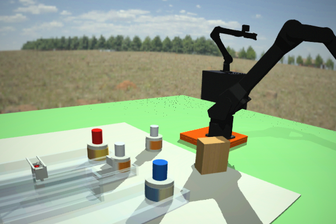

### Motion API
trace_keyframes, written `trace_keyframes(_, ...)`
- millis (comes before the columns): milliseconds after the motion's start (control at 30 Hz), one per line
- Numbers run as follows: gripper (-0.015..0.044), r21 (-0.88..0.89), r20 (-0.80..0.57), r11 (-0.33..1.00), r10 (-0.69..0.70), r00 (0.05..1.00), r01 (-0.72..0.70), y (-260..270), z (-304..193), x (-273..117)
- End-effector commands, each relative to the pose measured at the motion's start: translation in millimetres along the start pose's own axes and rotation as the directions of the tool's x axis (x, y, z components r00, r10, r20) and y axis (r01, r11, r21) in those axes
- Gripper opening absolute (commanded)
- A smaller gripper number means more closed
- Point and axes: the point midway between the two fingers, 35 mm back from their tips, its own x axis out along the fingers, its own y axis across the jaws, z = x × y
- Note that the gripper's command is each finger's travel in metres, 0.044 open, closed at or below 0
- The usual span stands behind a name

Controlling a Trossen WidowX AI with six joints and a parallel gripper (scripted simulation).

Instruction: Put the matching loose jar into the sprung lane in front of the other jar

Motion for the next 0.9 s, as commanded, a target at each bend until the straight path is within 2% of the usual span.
trace_keyframes(0,0.0426,0.002,-0.001,1.000,0.004,1.000,-0.004,2,-2,2)
trace_keyframes(167,0.0440,0.062,-0.013,0.991,0.119,0.993,-0.118,53,-50,46)
trace_keyframes(433,0.0440,0.195,-0.021,0.935,0.305,0.952,-0.295,139,-130,84)
trace_keyframes(667,0.0440,0.354,-0.018,0.825,0.478,0.878,-0.441,220,-205,87)
trace_keyframes(867,0.0440,0.497,-0.018,0.686,0.620,0.785,-0.531,288,-269,67)
